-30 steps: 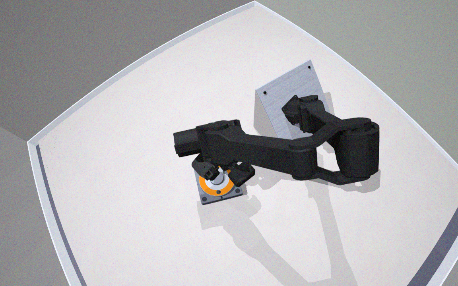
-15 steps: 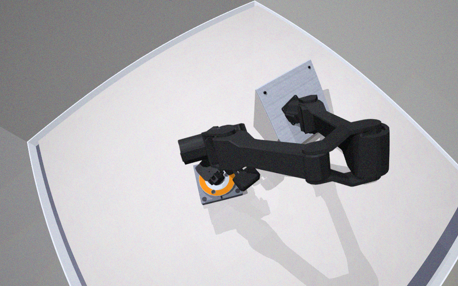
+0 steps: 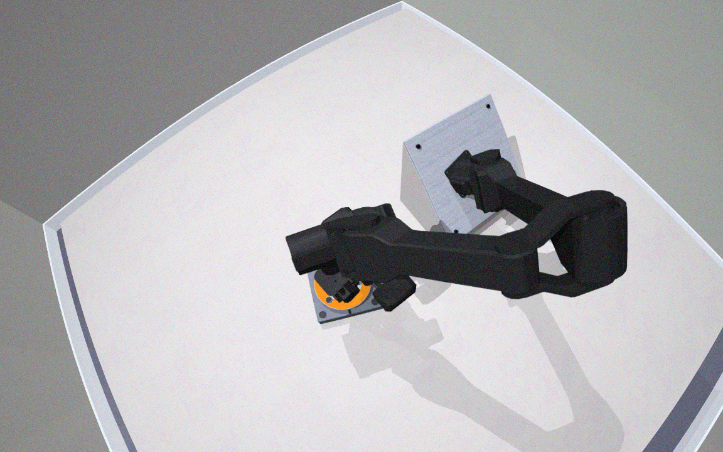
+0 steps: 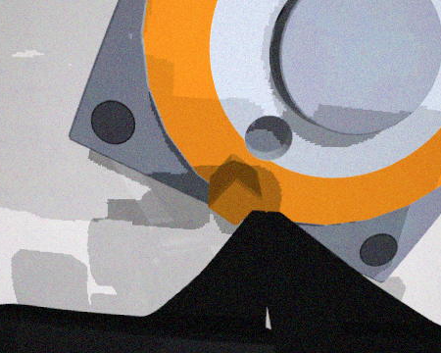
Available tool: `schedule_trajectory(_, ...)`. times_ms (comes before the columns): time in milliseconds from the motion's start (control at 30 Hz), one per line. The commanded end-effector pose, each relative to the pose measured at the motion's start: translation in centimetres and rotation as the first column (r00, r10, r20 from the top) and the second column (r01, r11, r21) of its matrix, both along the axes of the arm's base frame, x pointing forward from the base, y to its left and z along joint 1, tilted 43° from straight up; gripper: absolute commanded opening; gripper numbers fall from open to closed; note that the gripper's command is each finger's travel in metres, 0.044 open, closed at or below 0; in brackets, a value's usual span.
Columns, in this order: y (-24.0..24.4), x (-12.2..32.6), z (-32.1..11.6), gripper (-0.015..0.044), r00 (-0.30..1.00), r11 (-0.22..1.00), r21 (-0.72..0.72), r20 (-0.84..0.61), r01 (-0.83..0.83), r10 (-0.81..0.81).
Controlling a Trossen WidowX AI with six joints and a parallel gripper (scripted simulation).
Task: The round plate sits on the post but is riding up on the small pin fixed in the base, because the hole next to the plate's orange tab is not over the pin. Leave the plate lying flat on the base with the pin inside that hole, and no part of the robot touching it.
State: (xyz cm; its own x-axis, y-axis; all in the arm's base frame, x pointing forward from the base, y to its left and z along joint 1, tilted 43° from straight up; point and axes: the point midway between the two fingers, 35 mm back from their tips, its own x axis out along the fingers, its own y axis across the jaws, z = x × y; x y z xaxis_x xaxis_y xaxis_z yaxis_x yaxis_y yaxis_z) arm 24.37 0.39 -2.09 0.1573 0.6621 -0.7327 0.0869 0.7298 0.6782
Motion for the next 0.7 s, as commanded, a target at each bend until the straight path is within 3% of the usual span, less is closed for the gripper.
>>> schedule_trajectory(0, 0.4, 0.4, 0.6, 0.0, 1.0, 1.0, 0.003, 0.003, 0.0, 0.0)
schedule_trajectory(667, 1.3, 2.4, 2.3, 0.0, 1.0, 1.0, 0.004, 0.004, 0.0, 0.0)
